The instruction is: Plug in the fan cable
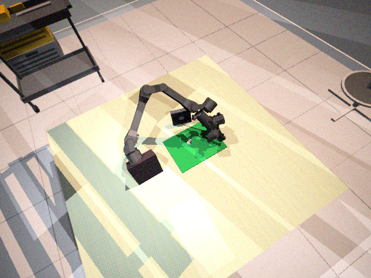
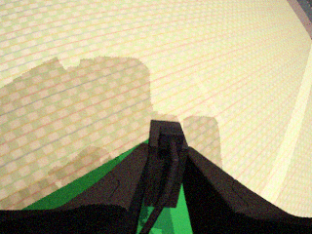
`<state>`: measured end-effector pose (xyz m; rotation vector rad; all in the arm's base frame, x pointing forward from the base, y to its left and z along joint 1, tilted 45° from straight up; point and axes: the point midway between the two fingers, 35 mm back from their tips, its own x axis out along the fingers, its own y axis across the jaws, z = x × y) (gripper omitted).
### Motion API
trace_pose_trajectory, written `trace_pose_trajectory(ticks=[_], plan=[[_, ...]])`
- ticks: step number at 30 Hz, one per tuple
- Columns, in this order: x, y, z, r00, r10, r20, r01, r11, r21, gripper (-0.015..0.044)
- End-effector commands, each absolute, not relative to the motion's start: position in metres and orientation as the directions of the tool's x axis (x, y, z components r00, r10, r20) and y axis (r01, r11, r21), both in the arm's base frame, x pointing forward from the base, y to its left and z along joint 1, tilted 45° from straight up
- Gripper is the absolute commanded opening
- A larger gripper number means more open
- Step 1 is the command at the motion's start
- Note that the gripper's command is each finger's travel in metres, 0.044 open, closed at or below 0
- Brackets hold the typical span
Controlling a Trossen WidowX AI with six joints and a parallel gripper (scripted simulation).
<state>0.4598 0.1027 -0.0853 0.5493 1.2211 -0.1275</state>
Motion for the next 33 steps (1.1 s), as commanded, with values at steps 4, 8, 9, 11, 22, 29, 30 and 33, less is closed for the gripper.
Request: trace_pose_trajectory(ticks=[4, 8, 9, 11, 22, 29, 30, 33], plan=[[0.462, 0.096, -0.084, 0.413, 0.144, -0.899, 0.406, 0.855, 0.324, 0.0], [0.461, 0.097, -0.083, 0.439, 0.129, -0.889, 0.411, 0.851, 0.326, 0.0], [0.461, 0.097, -0.083, 0.445, 0.125, -0.887, 0.413, 0.85, 0.327, 0.0], [0.461, 0.098, -0.082, 0.458, 0.117, -0.881, 0.415, 0.848, 0.329, 0.0], [0.458, 0.099, -0.078, 0.528, 0.077, -0.846, 0.43, 0.835, 0.345, 0.0], [0.456, 0.1, -0.074, 0.571, 0.053, -0.819, 0.438, 0.824, 0.359, 0.0], [0.455, 0.1, -0.073, 0.577, 0.049, -0.815, 0.44, 0.822, 0.361, 0.0], [0.454, 0.1, -0.071, 0.595, 0.039, -0.802, 0.443, 0.817, 0.369, 0.0]])
